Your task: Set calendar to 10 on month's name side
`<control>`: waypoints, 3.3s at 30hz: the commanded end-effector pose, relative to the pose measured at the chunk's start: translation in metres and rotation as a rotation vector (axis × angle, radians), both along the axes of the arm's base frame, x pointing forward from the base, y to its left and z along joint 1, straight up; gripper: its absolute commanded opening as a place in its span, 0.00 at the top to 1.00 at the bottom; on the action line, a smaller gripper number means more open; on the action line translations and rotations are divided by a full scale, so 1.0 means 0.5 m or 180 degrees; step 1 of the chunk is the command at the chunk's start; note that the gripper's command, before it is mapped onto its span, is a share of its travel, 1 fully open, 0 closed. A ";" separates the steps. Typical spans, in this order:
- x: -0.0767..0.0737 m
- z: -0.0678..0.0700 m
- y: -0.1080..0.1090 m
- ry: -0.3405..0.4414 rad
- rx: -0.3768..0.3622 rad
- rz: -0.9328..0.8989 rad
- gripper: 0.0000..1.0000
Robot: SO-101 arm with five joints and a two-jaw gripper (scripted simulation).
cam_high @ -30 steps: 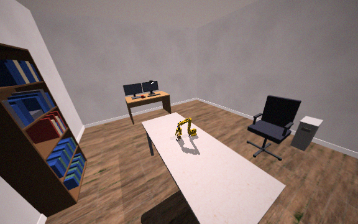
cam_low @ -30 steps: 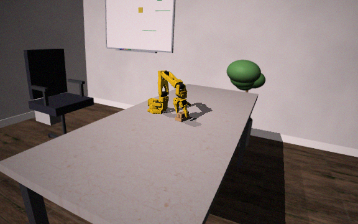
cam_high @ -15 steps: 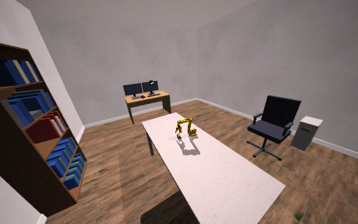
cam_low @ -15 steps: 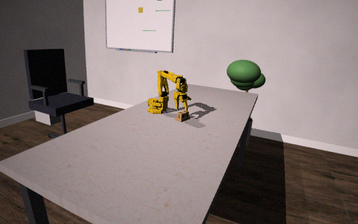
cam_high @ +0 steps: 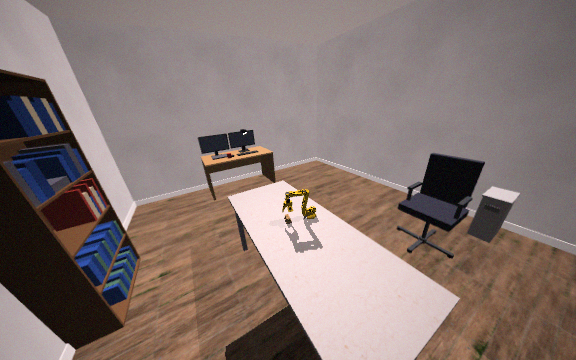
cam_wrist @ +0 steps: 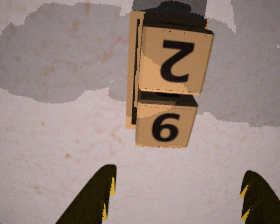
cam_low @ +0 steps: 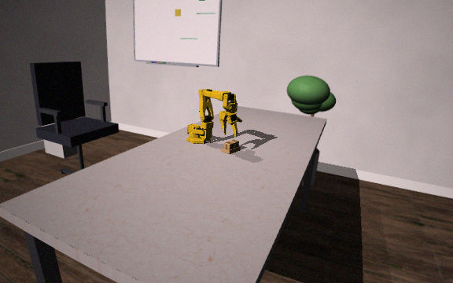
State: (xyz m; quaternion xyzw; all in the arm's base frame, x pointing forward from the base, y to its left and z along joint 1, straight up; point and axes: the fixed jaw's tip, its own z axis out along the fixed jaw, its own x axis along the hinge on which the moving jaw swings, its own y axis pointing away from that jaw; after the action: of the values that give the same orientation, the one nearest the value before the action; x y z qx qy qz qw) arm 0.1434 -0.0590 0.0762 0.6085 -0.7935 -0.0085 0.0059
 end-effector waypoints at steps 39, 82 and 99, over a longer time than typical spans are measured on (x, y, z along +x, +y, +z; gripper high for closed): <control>0.010 0.039 0.020 -0.0408 -0.0099 -0.0794 0.64; -0.008 0.102 0.111 -0.1188 0.0632 -0.3903 0.64; -0.009 0.106 0.116 -0.1221 0.0728 -0.4094 0.64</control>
State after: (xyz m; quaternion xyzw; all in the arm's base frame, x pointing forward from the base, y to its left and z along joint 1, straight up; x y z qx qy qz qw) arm 0.1394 -0.0023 0.1274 0.0056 -0.9799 0.0159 -0.1986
